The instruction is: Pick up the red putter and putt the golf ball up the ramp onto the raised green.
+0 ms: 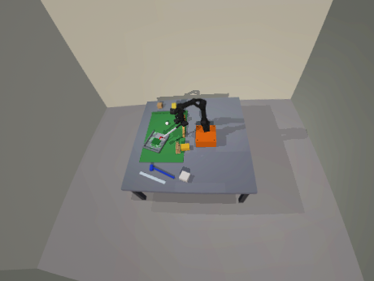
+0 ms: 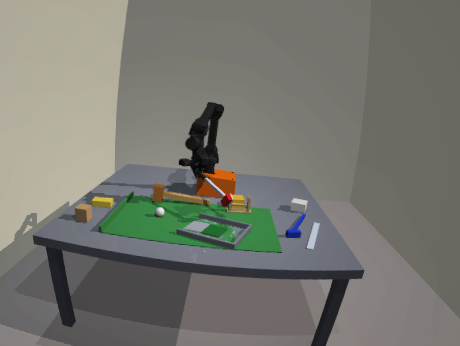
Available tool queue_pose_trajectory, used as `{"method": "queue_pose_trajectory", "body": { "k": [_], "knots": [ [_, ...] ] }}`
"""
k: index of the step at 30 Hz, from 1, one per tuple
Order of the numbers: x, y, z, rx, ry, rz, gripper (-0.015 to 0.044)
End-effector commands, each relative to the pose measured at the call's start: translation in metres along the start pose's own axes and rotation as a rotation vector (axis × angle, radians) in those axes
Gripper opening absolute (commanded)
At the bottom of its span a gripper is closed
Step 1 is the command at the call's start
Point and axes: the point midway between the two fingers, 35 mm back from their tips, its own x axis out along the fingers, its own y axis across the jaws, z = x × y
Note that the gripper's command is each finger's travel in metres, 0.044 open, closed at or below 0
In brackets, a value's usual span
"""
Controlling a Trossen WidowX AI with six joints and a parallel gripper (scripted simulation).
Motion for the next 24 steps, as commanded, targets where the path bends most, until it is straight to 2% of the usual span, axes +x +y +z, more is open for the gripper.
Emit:
{"method": "queue_pose_trajectory", "body": {
  "k": [1, 19, 24],
  "knots": [
    [-0.005, -0.017, -0.012, 0.175, 0.005, -0.016, 0.0000],
    [-0.022, -0.071, -0.089, 0.950, 0.040, -0.073, 0.0000],
    [-0.022, -0.072, -0.092, 0.978, 0.041, -0.075, 0.0000]
  ]
}}
